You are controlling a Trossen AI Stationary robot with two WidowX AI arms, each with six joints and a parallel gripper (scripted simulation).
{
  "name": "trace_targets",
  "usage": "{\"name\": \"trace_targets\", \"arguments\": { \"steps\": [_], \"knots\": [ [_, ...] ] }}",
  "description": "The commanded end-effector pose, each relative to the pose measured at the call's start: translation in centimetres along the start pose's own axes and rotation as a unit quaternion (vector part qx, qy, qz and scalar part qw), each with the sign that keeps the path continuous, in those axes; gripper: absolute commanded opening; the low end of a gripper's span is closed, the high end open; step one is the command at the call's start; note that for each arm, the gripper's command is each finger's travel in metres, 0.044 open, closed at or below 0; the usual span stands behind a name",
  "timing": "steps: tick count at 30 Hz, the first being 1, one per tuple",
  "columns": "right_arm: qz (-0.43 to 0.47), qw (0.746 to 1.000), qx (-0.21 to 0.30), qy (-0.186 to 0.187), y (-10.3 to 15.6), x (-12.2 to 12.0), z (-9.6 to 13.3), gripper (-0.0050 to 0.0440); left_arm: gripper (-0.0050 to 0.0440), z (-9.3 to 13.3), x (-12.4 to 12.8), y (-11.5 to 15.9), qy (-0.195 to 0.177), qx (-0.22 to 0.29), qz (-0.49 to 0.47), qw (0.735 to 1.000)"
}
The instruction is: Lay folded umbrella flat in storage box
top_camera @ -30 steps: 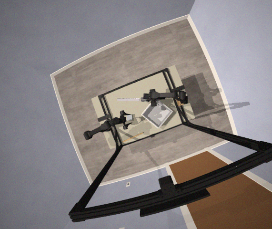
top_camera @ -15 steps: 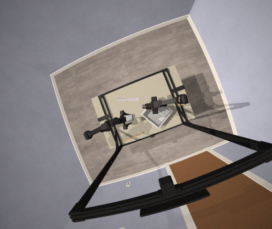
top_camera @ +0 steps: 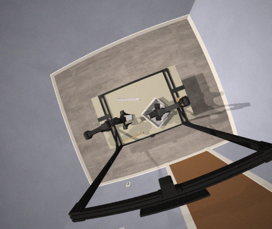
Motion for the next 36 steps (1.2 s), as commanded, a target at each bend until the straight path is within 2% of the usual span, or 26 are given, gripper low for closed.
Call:
{"name": "trace_targets", "arguments": {
  "steps": [1, 9, 20, 22, 25, 36],
  "knots": [
    [0.0, 1.0, -0.013, -0.005, 0.8, 1.4, 0.8, 0.0, 0.04, 0.0, 0.0, -0.1, 0.001, -0.002, -0.003, 1.0],
    [0.0, 1.0, -0.013, -0.005, 0.7, 1.5, 0.3, 0.0, 0.04, 0.0, 0.0, -0.1, 0.001, -0.002, -0.003, 1.0],
    [0.0, 1.0, -0.013, -0.005, 0.3, 1.6, -8.4, 0.0, 0.04, 0.0, 0.0, -0.1, 0.001, -0.002, -0.003, 1.0],
    [0.0, 1.0, -0.013, -0.005, 0.3, 1.6, -8.4, 0.0, 0.04, 0.0, 0.0, -0.1, 0.001, -0.002, -0.003, 1.0],
    [0.0, 1.0, -0.013, -0.005, 0.5, 1.5, -10.2, 0.0, 0.04, 0.0, 0.0, -0.1, 0.001, -0.002, -0.003, 1.0],
    [0.0, 1.0, -0.013, -0.005, 0.5, 1.5, -11.4, 0.0, 0.04, 0.0, 0.0, -0.1, 0.001, -0.002, -0.003, 1.0]
  ]
}}
Point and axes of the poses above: on each arm, the point midway between the two fingers, 35 mm back from their tips, its own z axis back along the fingers, its own x axis across the jaws, y = z × x, the point moved 4 cm from there along z, back along the fingers, and after that the axes turned 2 degrees about -z, right-handed, at the moved point
